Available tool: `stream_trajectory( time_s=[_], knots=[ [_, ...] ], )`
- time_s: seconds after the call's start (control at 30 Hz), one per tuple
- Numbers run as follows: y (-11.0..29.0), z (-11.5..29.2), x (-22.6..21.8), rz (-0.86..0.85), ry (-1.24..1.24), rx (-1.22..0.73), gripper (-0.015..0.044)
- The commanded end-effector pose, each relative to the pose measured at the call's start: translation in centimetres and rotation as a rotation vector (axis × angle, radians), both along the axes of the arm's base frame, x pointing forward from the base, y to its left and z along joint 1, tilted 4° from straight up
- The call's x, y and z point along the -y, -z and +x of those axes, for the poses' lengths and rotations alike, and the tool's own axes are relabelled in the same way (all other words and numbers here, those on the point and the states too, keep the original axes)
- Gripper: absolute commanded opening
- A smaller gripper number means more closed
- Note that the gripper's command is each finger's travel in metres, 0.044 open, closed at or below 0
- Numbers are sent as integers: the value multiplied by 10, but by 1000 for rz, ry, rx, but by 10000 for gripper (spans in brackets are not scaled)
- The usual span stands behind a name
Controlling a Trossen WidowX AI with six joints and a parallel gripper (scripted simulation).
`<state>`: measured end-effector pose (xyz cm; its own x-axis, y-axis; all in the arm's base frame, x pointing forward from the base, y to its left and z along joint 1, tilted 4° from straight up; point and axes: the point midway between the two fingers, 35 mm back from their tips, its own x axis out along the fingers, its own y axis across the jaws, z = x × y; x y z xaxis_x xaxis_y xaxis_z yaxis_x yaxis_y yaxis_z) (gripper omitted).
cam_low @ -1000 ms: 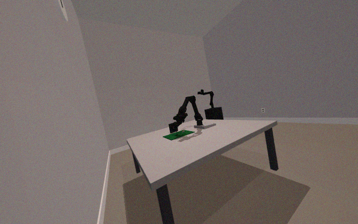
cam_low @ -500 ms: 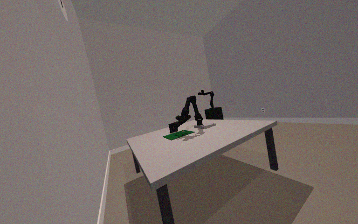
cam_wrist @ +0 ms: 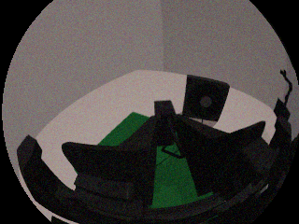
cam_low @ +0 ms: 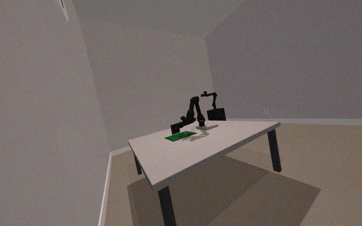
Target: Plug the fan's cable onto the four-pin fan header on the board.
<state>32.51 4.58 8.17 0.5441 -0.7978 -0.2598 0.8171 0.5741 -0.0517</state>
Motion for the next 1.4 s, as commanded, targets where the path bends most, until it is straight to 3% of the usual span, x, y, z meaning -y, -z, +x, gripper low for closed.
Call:
stream_trajectory(
  time_s=[0.0,1.37],
  knots=[
    [-1,-5,-3,-35,-18,42,0],
    [1,-6,-4,-30,-13,21,0]
  ],
)
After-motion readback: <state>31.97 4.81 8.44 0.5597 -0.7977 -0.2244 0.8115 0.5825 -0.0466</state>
